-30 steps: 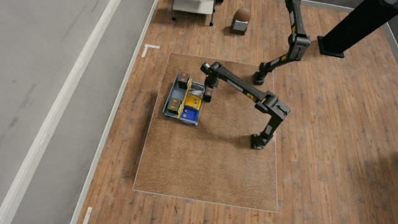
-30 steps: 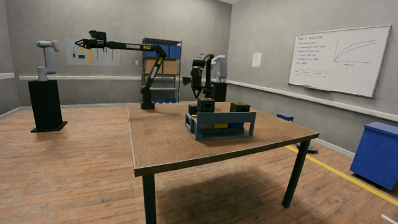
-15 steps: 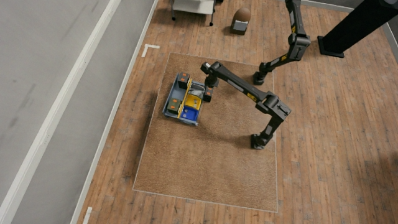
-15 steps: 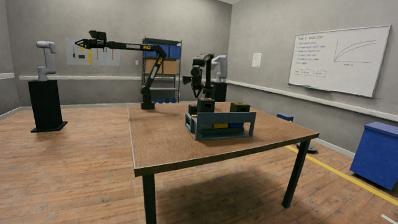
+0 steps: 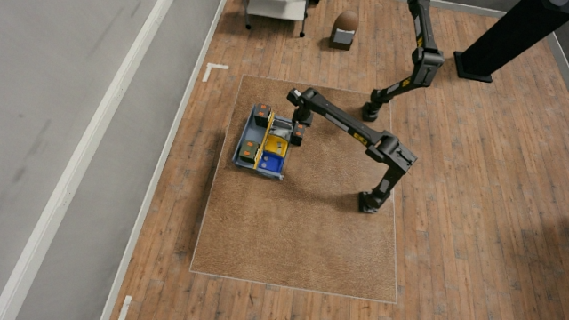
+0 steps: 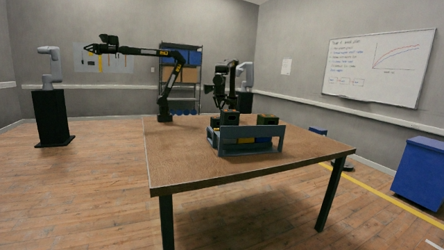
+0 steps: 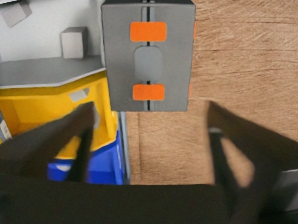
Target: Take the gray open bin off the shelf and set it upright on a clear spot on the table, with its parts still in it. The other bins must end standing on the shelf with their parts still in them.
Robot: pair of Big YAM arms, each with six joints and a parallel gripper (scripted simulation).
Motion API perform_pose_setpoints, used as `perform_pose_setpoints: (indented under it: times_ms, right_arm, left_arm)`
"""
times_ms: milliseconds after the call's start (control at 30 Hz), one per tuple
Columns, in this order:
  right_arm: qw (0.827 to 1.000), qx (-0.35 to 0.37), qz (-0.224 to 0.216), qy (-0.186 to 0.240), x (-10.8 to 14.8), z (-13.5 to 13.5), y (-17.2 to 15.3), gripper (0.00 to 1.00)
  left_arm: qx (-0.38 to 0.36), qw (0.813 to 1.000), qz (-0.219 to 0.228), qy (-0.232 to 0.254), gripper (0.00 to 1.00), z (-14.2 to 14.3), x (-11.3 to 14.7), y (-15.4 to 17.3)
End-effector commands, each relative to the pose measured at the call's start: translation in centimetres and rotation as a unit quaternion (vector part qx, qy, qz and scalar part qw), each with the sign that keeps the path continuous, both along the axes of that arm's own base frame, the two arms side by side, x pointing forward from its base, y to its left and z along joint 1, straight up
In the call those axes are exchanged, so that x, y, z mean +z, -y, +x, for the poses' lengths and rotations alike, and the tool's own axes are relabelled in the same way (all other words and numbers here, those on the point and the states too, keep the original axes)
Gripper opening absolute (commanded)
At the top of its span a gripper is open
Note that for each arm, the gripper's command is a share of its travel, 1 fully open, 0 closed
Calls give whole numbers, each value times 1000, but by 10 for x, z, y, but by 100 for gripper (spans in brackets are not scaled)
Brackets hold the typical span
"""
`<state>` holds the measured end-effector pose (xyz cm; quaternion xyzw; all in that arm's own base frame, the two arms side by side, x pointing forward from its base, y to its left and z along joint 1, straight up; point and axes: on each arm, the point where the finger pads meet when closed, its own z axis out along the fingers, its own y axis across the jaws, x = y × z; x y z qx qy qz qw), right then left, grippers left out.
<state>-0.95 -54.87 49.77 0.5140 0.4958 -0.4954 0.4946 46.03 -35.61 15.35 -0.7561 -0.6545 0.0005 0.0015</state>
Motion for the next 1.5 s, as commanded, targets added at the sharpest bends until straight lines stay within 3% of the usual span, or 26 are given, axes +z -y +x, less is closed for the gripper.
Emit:
perform_pose_setpoints:
  times_ms: [0, 1467]
  right_arm:
    - [1000, -3, -10, -9, 3, -4, -4, 100]
    - [1000, -3, -10, -9, 3, -4, -4, 100]
  left_arm:
    - [1, 1000, 10, -14, 100, 1, -15, -3]
    - [2, 1000, 3, -4, 100, 3, -16, 0]
